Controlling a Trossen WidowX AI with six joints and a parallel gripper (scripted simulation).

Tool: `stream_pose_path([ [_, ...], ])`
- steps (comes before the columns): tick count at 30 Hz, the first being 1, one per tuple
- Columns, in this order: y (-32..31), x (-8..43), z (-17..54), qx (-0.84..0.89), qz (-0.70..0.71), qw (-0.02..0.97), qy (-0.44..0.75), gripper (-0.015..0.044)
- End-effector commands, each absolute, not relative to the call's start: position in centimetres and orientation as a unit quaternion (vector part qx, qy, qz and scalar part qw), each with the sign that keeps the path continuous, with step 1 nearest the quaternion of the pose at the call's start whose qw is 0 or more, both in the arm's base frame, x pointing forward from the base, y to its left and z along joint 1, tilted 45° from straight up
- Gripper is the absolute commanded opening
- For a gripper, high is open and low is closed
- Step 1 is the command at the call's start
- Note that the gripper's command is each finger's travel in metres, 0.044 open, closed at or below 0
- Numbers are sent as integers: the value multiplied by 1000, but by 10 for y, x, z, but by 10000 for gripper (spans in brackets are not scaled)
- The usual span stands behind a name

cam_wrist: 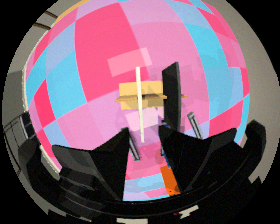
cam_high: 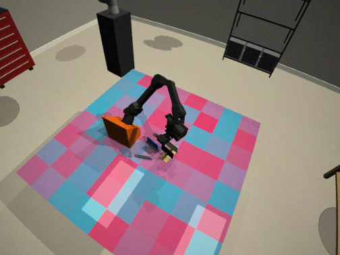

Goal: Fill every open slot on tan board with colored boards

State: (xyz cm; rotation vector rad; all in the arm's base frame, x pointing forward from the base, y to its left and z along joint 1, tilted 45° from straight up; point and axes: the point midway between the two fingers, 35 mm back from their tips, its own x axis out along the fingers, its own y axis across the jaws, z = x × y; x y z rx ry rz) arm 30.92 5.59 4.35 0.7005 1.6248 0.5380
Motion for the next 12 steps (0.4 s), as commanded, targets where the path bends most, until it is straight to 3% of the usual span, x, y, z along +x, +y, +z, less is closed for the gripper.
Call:
stream_pose_path([
  [1,45,308,57,298,235,603,702,161],
  [12,45,311,56,298,235,603,702,161],
])
